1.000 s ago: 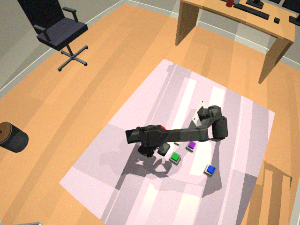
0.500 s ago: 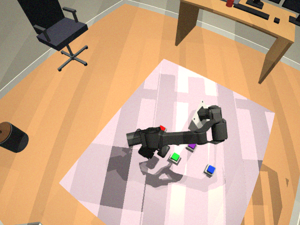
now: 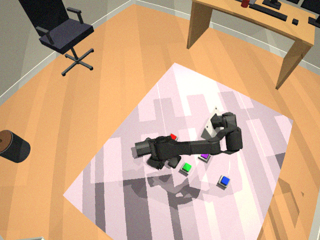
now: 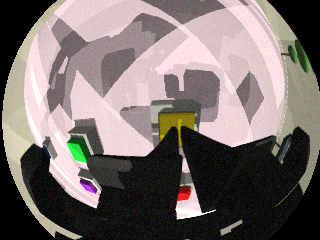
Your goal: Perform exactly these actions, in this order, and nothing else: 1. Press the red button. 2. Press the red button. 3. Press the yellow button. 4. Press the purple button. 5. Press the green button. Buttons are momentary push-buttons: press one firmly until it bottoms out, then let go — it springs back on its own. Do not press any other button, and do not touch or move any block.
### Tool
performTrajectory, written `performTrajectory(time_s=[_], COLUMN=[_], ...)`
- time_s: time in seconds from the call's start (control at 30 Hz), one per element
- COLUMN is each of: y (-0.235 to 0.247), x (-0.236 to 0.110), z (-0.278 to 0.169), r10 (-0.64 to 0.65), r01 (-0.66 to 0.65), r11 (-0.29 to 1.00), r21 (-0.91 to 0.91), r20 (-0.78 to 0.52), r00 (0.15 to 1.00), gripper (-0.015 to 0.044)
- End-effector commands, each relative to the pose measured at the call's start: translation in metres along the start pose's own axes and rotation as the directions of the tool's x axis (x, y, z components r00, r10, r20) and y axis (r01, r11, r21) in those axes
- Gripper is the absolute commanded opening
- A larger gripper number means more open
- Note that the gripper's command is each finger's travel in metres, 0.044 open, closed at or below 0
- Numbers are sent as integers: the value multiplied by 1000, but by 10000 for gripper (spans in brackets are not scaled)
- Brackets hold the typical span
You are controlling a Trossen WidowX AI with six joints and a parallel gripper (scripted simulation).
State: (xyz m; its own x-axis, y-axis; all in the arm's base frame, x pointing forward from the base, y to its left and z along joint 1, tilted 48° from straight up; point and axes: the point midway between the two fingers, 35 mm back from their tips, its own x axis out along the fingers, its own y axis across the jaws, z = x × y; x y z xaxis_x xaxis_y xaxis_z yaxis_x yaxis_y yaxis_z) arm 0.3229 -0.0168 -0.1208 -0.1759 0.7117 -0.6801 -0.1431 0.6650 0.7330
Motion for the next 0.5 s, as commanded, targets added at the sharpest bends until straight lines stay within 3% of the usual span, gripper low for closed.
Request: performTrajectory(time_s=[0.0, 0.13, 0.27, 0.47], y=[1, 1, 0, 0], x=[1, 1, -29, -42], z=[-1, -1, 0, 0], r10=[3, 3, 2, 1], r01=[-3, -3, -2, -1], r11=[1000, 1000, 1000, 1000], r21=[6, 6, 5, 6], r20=[0, 0, 0, 0], r00=[1000, 1000, 1000, 1000], gripper=[20, 20, 20, 20])
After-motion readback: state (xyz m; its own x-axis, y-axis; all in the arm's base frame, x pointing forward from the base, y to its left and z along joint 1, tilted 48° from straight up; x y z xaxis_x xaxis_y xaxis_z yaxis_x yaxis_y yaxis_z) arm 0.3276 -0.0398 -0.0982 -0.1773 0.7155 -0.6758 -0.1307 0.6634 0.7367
